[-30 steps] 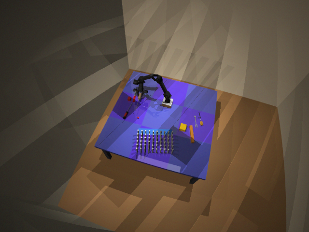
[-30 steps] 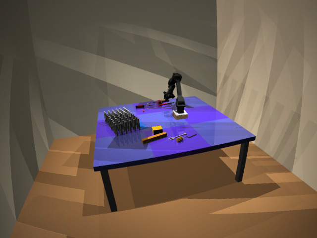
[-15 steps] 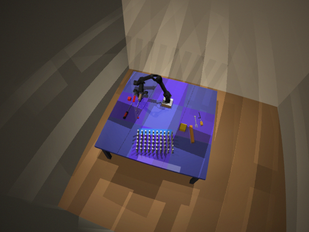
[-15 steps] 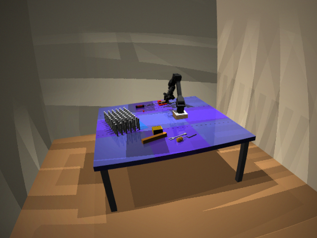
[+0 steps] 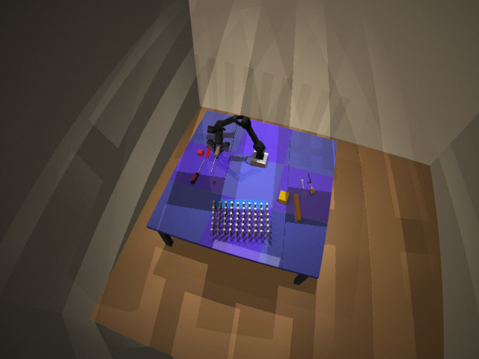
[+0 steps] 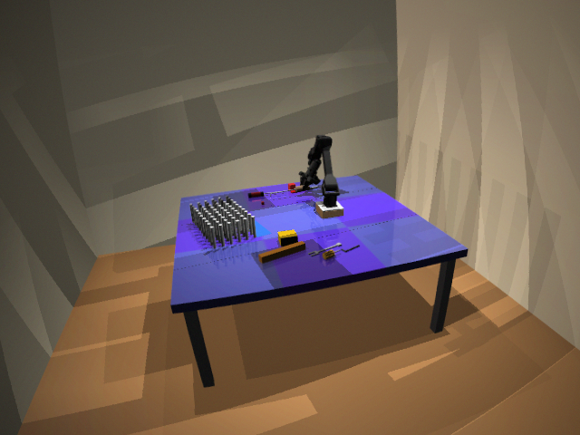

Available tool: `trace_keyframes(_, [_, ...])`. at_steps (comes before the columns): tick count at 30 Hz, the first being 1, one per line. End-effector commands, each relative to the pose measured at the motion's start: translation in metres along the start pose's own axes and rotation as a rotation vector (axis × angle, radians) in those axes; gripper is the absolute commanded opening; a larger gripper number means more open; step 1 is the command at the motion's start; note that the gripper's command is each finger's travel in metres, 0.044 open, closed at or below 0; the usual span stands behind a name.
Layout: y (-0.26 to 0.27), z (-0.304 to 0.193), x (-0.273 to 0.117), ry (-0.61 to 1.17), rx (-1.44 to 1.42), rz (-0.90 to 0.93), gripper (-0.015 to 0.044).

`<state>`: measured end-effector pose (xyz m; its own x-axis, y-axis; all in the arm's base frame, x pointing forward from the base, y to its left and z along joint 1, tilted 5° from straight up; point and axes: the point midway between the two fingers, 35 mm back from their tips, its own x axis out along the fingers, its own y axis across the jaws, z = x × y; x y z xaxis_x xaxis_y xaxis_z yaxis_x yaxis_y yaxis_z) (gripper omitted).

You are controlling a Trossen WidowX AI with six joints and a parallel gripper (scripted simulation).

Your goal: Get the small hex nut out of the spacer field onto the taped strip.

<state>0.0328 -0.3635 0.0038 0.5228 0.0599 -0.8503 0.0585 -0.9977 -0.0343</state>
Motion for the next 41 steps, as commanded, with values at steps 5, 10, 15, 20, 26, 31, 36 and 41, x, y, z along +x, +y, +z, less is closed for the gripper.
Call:
trace_keyframes(5, [-0.003, 0.004, 0.008, 0.005, 0.0, -0.004, 0.0])
trace_keyframes(10, [-0.005, 0.007, 0.012, 0.005, 0.0, -0.004, 0.0])
trace_keyframes(15, [-0.006, 0.009, 0.016, 0.005, 0.0, -0.004, 0.0])
trace_keyframes(20, [-0.007, 0.012, 0.02, 0.005, 0.0, -0.004, 0.0])
trace_keyframes(26, [-0.005, 0.012, 0.019, 0.001, 0.0, 0.0, 0.0053])
trace_keyframes(31, [-0.005, 0.012, 0.019, 0.001, 0.0, 0.0, 0.0184])
trace_keyframes(36, [-0.005, 0.012, 0.019, 0.001, 0.0, 0.0, 0.0315])
trace_keyframes(41, [-0.005, 0.012, 0.019, 0.001, 0.0, 0.0, 0.044])
